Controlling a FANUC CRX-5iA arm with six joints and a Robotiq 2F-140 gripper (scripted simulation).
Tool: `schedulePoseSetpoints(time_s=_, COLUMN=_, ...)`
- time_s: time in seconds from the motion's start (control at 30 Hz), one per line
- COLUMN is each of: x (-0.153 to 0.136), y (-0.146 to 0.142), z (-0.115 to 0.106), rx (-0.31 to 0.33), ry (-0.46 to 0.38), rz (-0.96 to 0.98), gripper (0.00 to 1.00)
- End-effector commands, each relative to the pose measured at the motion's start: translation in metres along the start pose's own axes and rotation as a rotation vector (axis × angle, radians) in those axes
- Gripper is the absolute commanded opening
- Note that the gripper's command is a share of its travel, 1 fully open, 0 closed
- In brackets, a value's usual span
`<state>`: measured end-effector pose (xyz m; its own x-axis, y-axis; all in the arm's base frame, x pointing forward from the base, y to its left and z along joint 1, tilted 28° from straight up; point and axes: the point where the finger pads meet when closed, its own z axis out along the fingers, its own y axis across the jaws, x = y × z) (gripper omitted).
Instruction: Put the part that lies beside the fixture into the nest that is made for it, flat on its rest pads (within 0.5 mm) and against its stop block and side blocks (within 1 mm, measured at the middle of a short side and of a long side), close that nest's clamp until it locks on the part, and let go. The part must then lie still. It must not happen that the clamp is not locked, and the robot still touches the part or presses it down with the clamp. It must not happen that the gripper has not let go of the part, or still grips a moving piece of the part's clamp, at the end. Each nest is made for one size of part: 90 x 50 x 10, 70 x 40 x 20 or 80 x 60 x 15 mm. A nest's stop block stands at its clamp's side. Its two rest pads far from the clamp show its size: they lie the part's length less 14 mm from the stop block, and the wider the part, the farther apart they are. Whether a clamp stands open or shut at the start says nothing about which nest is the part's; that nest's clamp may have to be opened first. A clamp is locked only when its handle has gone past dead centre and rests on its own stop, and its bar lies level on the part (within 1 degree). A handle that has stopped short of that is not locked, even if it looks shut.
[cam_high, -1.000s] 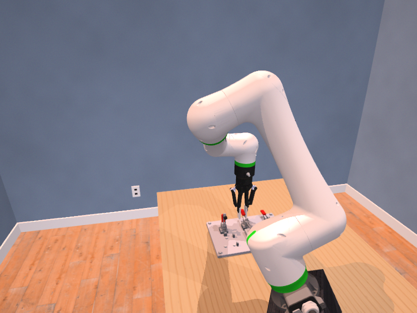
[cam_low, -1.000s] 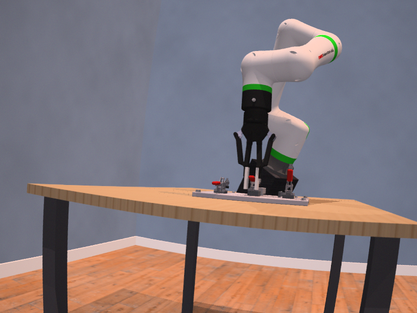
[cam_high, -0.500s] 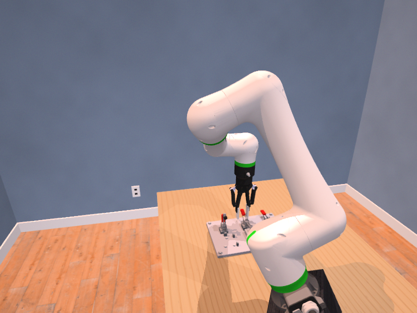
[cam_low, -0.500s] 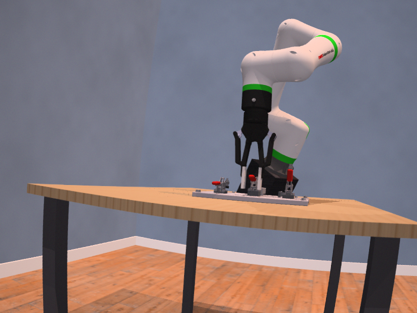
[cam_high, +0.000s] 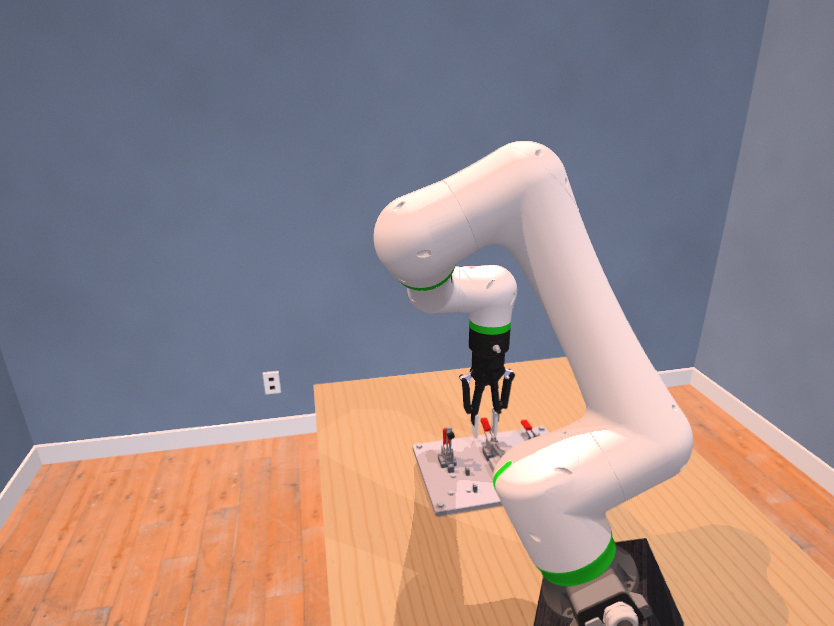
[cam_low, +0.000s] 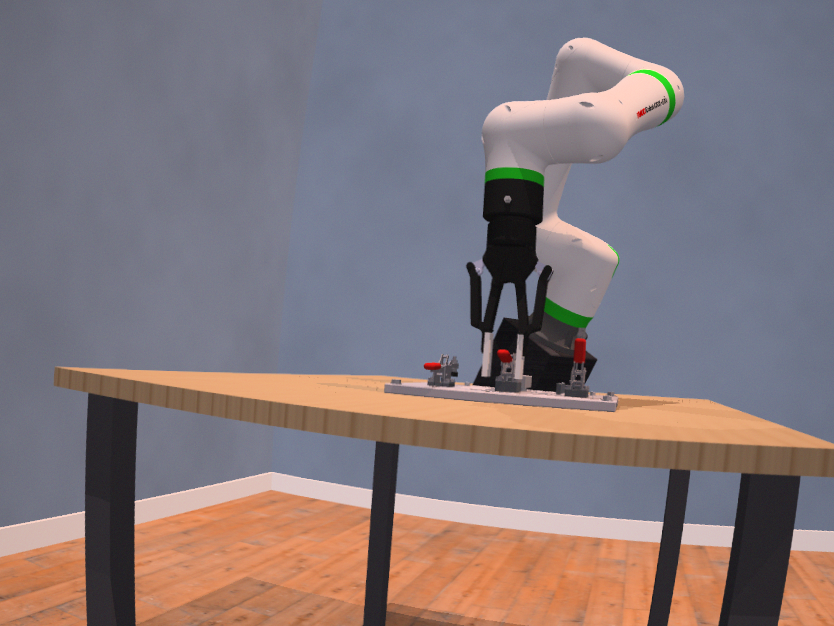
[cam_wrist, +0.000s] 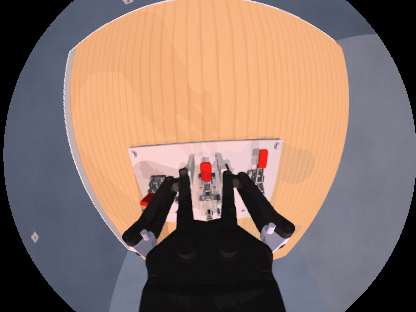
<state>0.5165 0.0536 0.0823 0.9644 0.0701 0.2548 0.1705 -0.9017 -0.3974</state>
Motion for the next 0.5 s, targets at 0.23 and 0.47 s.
schedulePoseSetpoints(time_s=0.23, x=0.000, y=0.000, z=-0.024, rx=0.000, ry=0.000, rz=0.000, gripper=0.28)
schedulePoseSetpoints(time_s=0.47, x=0.000, y=0.000, z=-0.044, rx=0.000, ry=0.000, rz=0.000, gripper=0.28)
